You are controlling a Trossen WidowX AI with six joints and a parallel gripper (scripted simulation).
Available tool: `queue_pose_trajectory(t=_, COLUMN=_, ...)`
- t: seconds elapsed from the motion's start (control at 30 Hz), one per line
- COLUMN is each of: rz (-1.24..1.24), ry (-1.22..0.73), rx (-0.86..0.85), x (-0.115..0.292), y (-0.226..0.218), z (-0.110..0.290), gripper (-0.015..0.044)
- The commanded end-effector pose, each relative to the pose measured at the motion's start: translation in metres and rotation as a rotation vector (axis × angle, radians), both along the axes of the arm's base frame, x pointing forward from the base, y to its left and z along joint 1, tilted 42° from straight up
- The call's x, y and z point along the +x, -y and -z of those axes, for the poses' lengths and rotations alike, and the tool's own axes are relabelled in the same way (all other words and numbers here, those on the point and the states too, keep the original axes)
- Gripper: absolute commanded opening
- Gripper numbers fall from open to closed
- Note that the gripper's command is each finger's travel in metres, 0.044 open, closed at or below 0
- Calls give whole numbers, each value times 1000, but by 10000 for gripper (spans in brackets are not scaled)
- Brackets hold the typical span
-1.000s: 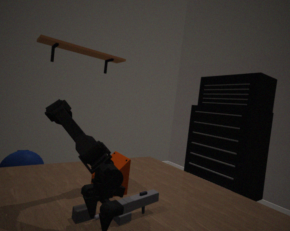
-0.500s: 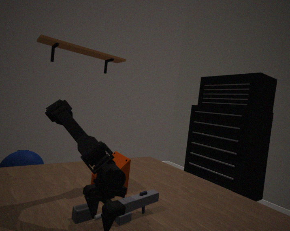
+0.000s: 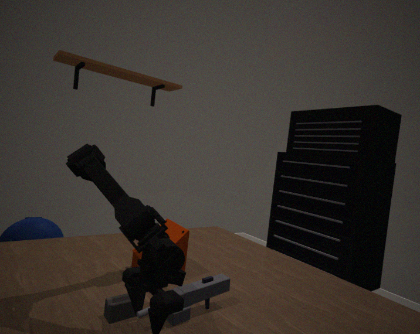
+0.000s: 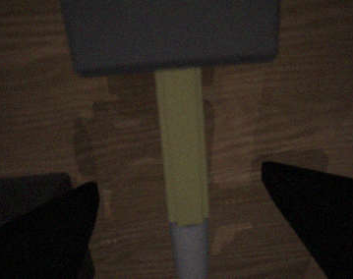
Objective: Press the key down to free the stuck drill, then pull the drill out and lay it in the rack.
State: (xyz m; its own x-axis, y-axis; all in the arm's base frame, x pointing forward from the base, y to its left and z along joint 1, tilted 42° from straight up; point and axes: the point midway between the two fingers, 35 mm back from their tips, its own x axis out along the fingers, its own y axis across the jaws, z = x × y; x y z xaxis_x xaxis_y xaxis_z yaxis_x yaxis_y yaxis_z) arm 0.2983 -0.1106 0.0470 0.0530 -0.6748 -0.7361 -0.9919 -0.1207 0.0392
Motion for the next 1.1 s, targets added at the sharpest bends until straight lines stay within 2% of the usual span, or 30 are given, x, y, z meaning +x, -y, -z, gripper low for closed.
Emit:
queue_pose_trajectory(t=0.0, rz=0, ry=1, rx=0, x=0, y=0, z=0, gripper=335)
queue_pose_trajectory(t=0.4, rz=0, ry=1, rx=0, x=0, y=0, z=0, gripper=20)
queue_pose_trajectory(t=0.5, rz=0, ry=1, rx=0, x=0, y=0, z=0, gripper=0)
queue_pose_trajectory(t=1.07, rz=3, ry=1, rx=4, x=-2, y=-2, z=-3, gripper=0)
